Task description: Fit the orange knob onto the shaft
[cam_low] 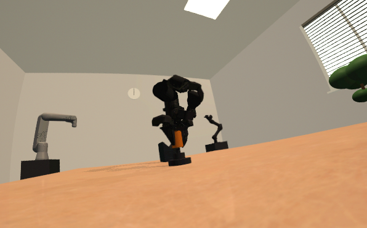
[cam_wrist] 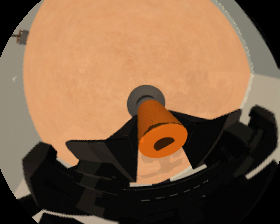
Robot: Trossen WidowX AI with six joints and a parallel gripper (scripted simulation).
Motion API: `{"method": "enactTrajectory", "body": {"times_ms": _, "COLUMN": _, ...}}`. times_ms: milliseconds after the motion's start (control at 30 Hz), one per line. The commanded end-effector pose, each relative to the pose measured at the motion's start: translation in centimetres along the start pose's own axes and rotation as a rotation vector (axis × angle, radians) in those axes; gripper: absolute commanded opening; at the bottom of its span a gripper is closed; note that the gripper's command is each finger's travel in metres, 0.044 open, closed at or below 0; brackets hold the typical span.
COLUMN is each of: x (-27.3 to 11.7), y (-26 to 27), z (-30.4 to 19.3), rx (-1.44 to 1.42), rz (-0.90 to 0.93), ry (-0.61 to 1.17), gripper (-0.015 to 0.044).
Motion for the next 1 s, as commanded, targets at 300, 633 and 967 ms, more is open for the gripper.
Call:
{"method": "enactTrajectory", "body": {"times_ms": 300, "x": -0.08, "y": 0.24, "z": -0.29, "rx": 0.002, "rz": 0.001, "ry": 0.000, "gripper": 0.0000}}
{"method": "enactTrajectory", "body": {"times_ms": 633, "x": -0.35, "y": 0.21, "z": -0.10, "rx": 0.002, "rz": 0.001, "ry": 0.000, "gripper": 0.0000}}
{"method": "enactTrajectory", "body": {"times_ms": 967, "x": -0.02, "y": -0.10, "z": -0.05, "rx": 0.001, "rz": 0.001, "ry": 0.000, "gripper": 0.0000}}
Point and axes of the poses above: the point midway between the two fingers, 35 mm back from their tips, its own x axis out along the fingers, its own y axis across the jaws, z = x × y, the point moved 9 cm from there along -x, back along the fingers, and after that the axes turned 11 degrees about x, right-handed, at the moved point
